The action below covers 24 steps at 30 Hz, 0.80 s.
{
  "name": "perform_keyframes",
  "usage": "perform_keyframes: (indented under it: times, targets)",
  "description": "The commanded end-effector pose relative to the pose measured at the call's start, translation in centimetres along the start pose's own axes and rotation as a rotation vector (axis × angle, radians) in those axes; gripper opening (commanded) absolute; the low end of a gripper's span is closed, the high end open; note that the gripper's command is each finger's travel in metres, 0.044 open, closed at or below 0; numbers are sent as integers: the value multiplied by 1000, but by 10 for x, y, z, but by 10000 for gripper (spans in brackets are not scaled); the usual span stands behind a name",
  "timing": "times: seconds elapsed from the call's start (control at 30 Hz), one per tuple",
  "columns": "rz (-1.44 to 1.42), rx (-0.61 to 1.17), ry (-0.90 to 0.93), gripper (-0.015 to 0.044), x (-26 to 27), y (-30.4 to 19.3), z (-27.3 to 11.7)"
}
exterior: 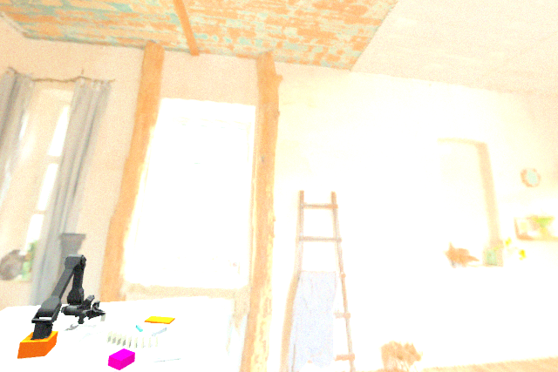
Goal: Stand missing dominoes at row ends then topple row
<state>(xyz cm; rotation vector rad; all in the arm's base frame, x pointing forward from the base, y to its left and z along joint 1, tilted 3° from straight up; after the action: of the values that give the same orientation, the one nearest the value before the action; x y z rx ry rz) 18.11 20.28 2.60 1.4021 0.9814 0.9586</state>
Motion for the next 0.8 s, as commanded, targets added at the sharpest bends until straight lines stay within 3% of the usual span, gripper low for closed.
perform_keyframes:
  times: [0.0, 0.77]
  targets:
    - [-16, -5, 0, 28, -2, -8, 2]
    - [-16, -12, -4, 28, -3, -25, 7]
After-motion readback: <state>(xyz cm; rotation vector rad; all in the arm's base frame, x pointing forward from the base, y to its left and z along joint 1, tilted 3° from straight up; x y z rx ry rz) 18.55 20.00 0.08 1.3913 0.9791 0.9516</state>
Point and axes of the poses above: the point midway between the two fingers, 35 mm back from their tips, its own z axis out along the fingers, its own x axis across the jaws, y = z × x, the point moved 4 cm from there along -z, back along the fingers, and after that the axes turned 1 degree about -z, right-handed, at the moved point
